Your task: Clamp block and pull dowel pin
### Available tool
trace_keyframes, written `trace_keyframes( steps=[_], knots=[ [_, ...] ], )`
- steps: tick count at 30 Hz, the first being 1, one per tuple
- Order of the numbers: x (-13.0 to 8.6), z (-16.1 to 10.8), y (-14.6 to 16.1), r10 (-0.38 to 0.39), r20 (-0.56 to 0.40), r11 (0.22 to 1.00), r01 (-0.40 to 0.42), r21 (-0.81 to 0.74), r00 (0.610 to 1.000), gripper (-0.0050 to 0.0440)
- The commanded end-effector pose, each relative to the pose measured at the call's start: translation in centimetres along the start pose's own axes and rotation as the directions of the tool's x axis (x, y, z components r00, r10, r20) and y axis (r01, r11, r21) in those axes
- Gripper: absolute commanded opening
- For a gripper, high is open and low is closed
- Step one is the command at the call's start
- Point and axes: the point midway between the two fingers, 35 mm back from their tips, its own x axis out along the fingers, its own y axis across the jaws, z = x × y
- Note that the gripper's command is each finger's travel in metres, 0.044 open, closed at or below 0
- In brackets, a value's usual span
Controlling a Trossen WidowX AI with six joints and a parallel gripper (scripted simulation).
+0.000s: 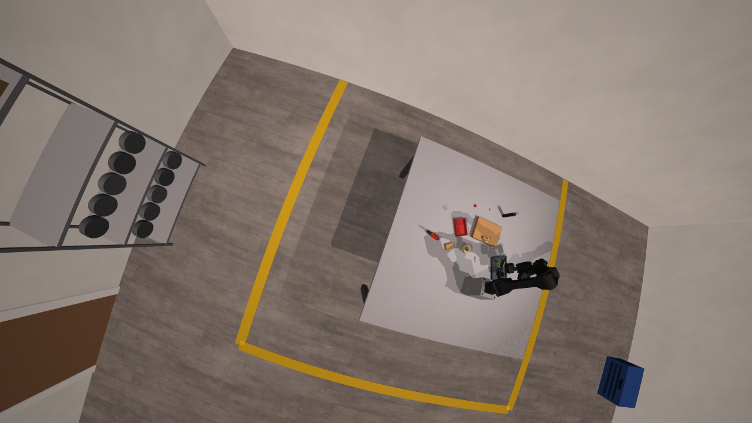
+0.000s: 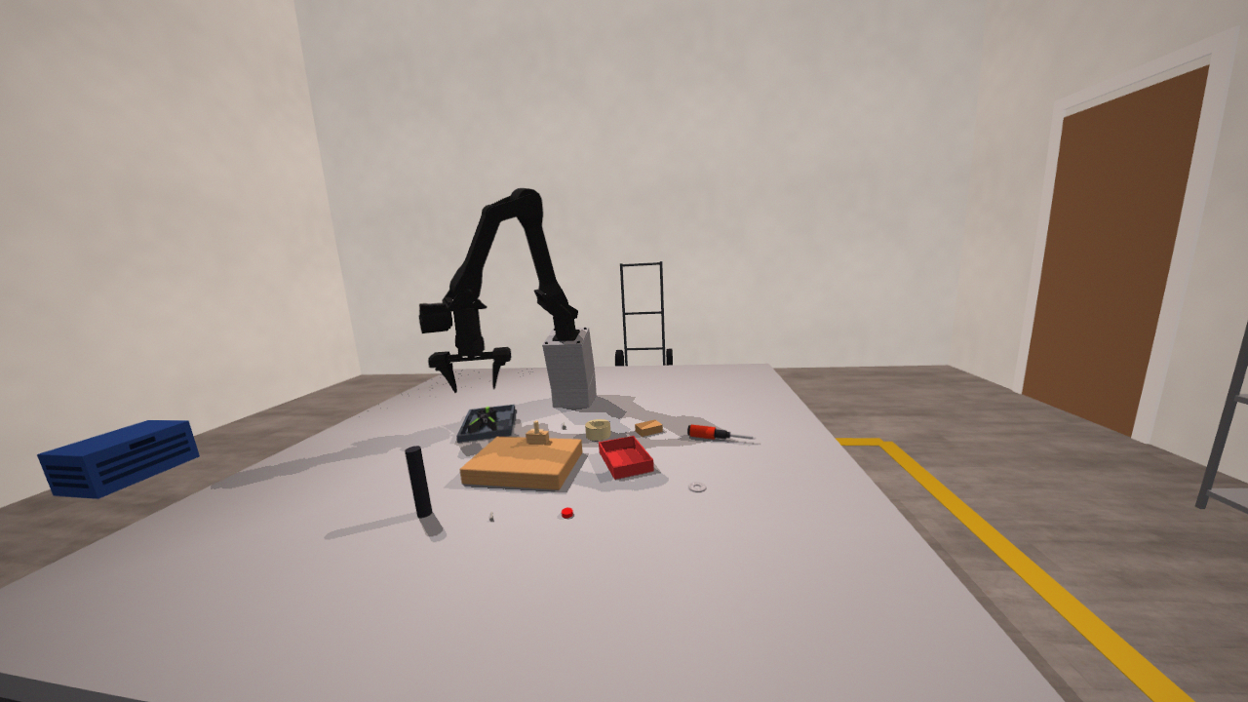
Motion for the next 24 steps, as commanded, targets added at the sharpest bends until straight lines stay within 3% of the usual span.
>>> trace_keyframes(
  steps=[1,14,24],
  knots=[
    [1.2,0.2,-0.5,-0.017,0.008,1.0,0.017,0.004,1.0,0.044],
    [3.6,0.3,-0.8,-0.017,0.008,1.0,0.017,0.004,1.0,0.044],
    [4.1,0.3,-0.8,-0.017,0.008,1.0,0.017,0.004,1.0,0.044]
  ],
)
